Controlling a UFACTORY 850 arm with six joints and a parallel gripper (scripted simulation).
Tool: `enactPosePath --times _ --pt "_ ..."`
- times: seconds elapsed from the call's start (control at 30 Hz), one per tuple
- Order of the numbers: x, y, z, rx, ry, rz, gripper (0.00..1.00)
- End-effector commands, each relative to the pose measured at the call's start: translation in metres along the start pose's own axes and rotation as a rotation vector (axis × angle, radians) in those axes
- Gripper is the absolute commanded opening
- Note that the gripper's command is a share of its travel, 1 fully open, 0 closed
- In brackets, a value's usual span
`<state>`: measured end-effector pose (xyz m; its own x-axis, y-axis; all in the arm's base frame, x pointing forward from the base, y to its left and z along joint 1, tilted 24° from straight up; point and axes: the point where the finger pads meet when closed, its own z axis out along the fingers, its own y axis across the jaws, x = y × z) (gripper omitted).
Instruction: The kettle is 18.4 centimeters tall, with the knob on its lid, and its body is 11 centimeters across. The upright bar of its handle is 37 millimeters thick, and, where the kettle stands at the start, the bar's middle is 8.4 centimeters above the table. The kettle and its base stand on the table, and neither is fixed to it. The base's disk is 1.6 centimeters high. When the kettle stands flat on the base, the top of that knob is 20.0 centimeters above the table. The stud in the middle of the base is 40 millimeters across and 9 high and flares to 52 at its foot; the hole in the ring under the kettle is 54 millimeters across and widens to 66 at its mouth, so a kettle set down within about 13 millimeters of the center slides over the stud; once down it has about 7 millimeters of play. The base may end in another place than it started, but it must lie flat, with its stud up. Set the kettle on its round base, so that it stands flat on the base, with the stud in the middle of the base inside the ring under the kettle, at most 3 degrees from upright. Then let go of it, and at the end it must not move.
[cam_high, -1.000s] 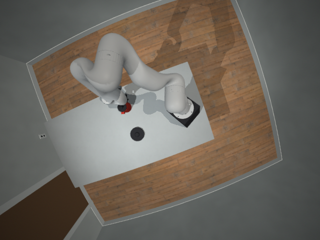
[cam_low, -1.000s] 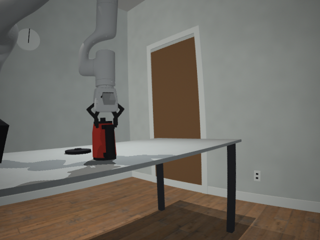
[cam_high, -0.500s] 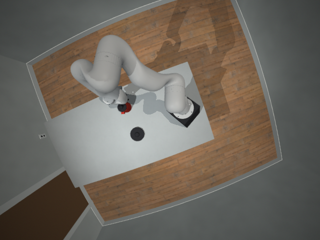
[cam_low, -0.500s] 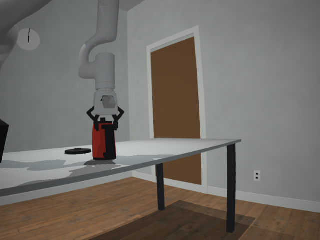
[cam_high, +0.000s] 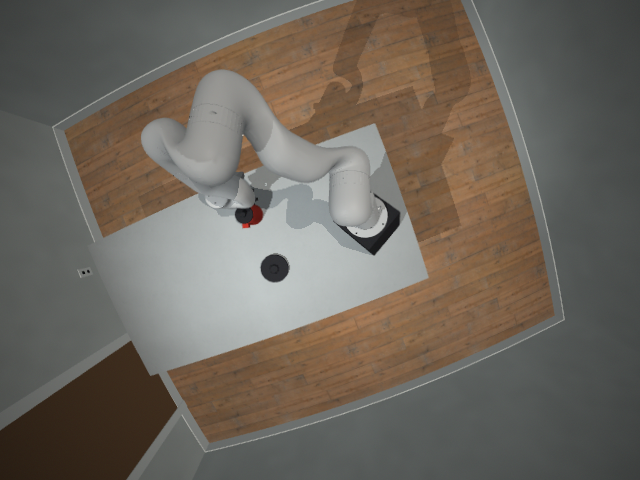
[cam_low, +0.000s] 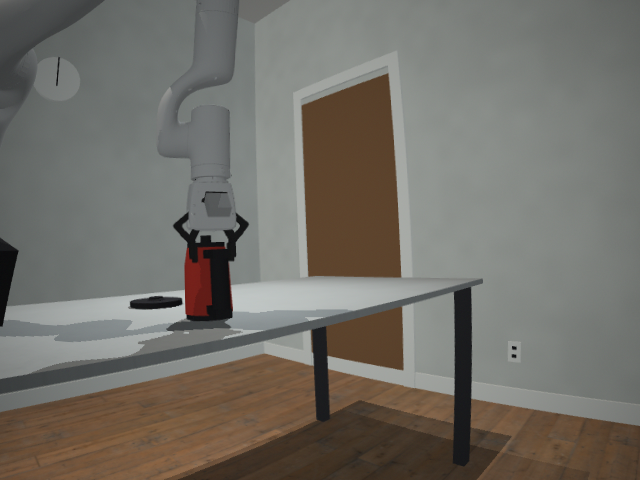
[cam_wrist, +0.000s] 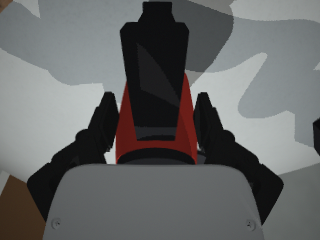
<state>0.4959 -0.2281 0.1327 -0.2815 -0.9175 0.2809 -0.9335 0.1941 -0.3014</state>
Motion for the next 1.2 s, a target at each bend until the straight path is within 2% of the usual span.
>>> enactPosePath --times 0.0,0.43,0.47,1.17 --pt "0.0001 -0.0007 -0.0004 0.001 0.000 0.000 0.81" --pt "0.0001 -0.0007 -0.0004 0.001 0.000 0.000 0.81" --pt "0.0001 -0.0007 -0.0004 0.001 0.000 0.000 0.00" --pt "0.0001 -0.0007 -0.0004 0.001 0.000 0.000 0.00"
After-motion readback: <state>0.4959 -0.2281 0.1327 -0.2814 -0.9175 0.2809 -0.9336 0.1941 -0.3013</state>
